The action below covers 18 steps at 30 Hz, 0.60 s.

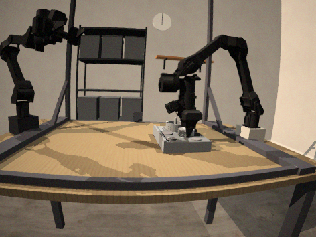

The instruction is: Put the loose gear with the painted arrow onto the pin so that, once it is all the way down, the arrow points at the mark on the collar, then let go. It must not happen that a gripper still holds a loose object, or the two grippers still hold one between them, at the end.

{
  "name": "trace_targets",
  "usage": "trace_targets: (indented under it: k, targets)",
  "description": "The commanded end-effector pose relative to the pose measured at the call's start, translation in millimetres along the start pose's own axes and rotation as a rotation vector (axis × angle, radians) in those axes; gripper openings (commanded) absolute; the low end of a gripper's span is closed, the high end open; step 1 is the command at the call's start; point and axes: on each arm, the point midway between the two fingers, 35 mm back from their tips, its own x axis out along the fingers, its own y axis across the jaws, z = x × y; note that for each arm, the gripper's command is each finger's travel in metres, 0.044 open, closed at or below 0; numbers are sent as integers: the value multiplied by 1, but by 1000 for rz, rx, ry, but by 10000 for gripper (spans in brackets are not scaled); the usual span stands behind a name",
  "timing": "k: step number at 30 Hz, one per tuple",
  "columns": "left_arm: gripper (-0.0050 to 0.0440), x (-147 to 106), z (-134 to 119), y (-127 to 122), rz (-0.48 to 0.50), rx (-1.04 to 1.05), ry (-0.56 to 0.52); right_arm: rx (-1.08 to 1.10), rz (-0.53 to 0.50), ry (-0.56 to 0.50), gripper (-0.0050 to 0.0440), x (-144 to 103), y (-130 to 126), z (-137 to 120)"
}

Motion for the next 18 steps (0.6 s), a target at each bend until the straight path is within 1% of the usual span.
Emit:
trace_targets:
  k: [1, 10, 18]
  targets:
    - [0, -22, 10, 2, 11, 4, -61, 0, 0, -20, 400, -1, 0, 8]
    - [0, -42, 12, 2, 16, 4, -84, 0, 0, -20, 400, -1, 0, 8]
    - [0, -45, 14, 3, 18, 4, -93, 0, 0, -20, 400, -1, 0, 8]
